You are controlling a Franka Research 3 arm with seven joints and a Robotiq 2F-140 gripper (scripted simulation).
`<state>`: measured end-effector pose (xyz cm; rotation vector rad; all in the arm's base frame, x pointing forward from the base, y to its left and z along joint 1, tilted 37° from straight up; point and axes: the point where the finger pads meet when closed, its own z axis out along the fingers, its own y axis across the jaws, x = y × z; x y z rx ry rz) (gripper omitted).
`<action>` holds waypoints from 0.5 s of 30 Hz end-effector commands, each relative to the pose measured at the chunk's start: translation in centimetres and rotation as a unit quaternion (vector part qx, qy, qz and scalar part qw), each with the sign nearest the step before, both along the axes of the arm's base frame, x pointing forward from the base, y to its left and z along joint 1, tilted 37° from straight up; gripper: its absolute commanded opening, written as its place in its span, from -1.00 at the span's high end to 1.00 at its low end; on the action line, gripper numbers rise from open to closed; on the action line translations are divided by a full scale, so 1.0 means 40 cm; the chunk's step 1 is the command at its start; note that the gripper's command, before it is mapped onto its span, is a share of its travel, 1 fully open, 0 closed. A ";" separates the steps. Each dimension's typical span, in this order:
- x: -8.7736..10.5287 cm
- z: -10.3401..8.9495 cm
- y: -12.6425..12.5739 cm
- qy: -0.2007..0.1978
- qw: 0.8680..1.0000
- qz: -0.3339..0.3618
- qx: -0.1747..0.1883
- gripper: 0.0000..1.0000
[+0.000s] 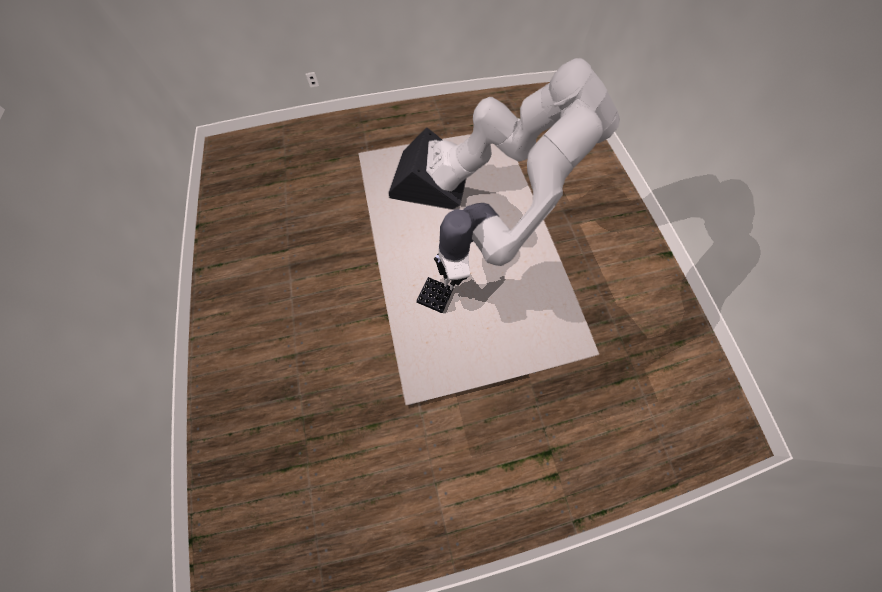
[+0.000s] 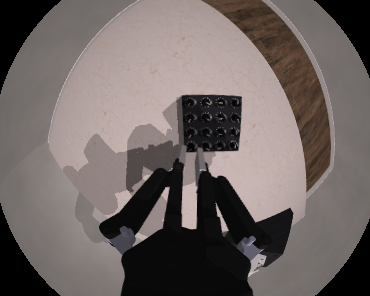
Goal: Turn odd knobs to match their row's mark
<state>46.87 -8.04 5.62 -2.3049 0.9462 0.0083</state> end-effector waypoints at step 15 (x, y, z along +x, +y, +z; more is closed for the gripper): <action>0.008 -0.024 0.014 -0.004 1.000 0.003 -0.003 0.77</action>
